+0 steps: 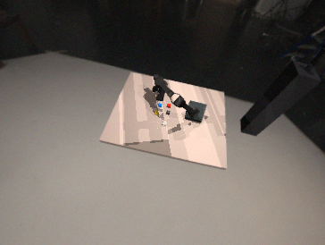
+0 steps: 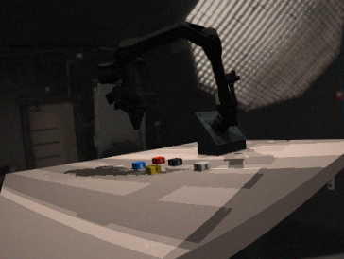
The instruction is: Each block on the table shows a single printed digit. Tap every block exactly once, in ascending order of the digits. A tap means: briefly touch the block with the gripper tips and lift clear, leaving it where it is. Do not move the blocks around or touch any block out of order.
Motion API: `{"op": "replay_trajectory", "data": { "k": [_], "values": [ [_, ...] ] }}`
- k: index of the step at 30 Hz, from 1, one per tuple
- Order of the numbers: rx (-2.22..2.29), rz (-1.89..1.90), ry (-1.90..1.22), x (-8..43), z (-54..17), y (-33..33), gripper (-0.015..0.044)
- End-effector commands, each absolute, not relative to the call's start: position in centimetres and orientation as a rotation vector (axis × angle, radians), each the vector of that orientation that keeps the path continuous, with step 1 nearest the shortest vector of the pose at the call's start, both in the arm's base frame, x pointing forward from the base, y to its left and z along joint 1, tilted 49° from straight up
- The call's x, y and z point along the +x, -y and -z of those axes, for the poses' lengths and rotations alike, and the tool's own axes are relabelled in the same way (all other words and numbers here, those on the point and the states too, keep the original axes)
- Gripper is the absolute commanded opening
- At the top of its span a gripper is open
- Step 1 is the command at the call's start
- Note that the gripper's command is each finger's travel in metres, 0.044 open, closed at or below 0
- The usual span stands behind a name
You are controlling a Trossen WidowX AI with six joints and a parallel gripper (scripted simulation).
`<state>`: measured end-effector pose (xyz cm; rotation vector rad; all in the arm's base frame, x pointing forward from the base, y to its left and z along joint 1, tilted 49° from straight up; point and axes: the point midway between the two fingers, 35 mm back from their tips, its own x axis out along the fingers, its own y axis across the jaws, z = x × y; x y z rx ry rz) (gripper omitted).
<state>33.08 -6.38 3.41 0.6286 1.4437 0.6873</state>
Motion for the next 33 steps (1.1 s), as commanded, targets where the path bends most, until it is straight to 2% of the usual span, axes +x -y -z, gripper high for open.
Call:
{"op": "replay_trajectory", "data": {
  "k": [1,6,12,33],
  "values": [
    [0.612,-0.694,-1.435,33.5,-2.8,7.0,0.0020],
    [0.612,-0.694,-1.435,33.5,-2.6,6.8,0.0020],
    [0.614,-0.697,-1.433,33.6,2.4,1.1,0.0020],
    [0.615,-0.698,-1.433,33.6,4.0,-0.7,0.0020]
  ]
}}
